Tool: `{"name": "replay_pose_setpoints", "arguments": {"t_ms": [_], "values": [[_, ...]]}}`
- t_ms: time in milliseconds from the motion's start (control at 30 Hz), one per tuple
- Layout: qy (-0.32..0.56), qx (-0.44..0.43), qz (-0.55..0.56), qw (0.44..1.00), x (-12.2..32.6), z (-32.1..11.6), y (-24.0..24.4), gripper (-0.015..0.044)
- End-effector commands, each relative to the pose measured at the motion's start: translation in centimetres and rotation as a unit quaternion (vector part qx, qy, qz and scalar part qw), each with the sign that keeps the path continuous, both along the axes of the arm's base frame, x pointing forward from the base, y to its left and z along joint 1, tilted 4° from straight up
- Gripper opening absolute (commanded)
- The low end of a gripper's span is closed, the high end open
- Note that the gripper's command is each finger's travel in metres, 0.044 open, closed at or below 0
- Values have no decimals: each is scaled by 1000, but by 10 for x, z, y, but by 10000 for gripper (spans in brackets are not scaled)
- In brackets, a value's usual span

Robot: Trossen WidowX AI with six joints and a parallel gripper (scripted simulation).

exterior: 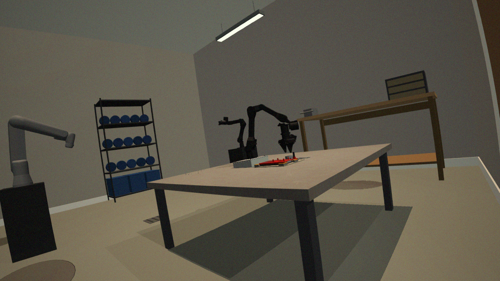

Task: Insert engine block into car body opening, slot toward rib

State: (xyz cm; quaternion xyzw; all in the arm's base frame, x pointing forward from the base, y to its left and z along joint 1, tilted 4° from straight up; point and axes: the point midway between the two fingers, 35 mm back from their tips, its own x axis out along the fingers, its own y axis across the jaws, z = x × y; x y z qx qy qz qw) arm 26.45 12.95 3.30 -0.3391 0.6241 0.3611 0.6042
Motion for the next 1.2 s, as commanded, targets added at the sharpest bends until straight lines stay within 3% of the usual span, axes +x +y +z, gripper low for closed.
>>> {"name": "replay_pose_setpoints", "arguments": {"t_ms": [0, 467, 1167], "values": [[0, 0, 0, 1000, 0, 0, 0, 440], [0, 0, -12, 1000, 0, 0, 0, 440], [5, -14, -365, 931, 0, 1, 0, 440]]}}
